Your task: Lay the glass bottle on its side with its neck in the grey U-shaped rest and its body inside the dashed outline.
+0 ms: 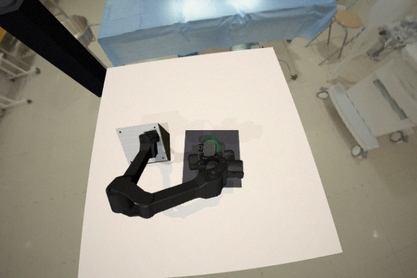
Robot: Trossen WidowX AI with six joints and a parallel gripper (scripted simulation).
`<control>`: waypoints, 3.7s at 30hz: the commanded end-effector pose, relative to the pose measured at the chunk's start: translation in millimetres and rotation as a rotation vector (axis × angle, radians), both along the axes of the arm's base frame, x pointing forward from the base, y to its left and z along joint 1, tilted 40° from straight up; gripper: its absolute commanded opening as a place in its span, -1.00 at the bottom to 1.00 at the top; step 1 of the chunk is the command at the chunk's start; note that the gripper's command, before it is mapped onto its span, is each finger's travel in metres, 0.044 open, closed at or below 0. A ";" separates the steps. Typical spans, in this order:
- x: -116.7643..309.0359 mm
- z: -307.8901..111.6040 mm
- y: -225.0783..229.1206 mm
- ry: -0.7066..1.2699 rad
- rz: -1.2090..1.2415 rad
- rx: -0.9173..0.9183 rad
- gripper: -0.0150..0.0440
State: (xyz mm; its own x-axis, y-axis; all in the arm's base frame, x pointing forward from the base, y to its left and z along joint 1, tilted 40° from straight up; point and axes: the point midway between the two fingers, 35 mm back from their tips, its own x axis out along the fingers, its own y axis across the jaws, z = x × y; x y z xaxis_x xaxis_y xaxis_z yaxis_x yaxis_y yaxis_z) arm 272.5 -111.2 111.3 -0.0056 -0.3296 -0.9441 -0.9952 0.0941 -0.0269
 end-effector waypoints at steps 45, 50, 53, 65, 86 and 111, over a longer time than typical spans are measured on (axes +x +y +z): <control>-14.4 13.8 -58.7 -0.023 0.026 0.043 -0.15; -15.7 14.1 -65.3 -0.028 0.027 0.043 -0.15; -16.4 14.2 -69.2 -0.031 0.027 0.043 -0.15; -19.3 14.0 -84.9 -0.045 0.025 0.041 -0.15; -21.7 12.2 -98.6 -0.061 0.017 0.037 -0.15; -24.3 8.3 -114.1 -0.076 0.002 0.029 -0.15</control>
State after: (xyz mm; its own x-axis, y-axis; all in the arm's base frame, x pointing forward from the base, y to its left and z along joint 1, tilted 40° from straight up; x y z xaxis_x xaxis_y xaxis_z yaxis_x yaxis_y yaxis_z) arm 248.5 -223.0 121.9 0.0695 -0.3045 -0.9500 -0.9898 0.0979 -0.1038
